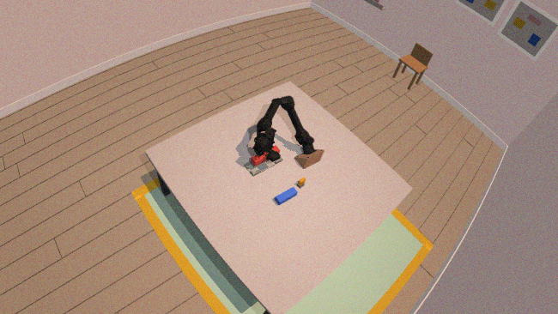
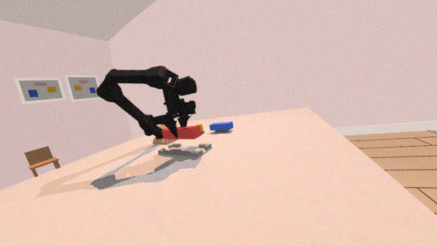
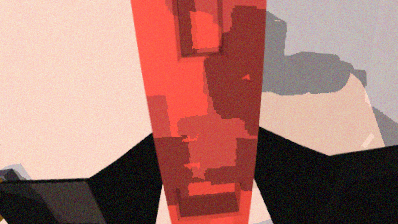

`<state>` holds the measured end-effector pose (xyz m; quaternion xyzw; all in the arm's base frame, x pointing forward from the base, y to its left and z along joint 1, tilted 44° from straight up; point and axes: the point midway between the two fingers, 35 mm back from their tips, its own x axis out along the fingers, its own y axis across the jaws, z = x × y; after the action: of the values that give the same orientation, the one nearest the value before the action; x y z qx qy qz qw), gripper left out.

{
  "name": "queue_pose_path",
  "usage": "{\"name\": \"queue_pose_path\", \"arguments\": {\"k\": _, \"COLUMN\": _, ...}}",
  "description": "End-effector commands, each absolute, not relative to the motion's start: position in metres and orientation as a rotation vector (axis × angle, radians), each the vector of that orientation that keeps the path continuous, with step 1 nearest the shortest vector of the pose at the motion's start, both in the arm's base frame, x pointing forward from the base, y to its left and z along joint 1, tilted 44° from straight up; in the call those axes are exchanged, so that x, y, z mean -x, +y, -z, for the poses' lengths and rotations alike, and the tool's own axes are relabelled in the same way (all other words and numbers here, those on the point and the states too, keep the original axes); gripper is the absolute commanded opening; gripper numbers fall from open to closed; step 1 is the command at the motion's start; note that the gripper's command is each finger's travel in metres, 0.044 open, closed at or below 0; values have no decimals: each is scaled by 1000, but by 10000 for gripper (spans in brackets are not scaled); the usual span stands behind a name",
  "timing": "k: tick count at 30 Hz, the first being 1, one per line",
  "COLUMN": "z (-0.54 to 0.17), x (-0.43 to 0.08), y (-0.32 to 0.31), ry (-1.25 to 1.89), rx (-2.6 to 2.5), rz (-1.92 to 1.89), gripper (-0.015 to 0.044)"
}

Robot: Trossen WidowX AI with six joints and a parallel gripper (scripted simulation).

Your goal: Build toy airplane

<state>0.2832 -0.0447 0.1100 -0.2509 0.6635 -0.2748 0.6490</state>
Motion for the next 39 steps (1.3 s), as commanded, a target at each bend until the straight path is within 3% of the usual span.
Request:
{"name": "queue_pose_path", "arguments": {"k": 1, "z": -112, "x": -281, "y": -49, "ry": 1504, "rx": 578, "rz": 624, "gripper": 26}}
{"name": "queue_pose_path", "arguments": {"k": 8, "z": -112, "x": -281, "y": -49, "ry": 1504, "rx": 578, "rz": 624, "gripper": 195}}
{"name": "queue_pose_path", "arguments": {"k": 39, "z": -99, "x": -281, "y": -62, "ry": 1503, "rx": 578, "rz": 624, "gripper": 195}}
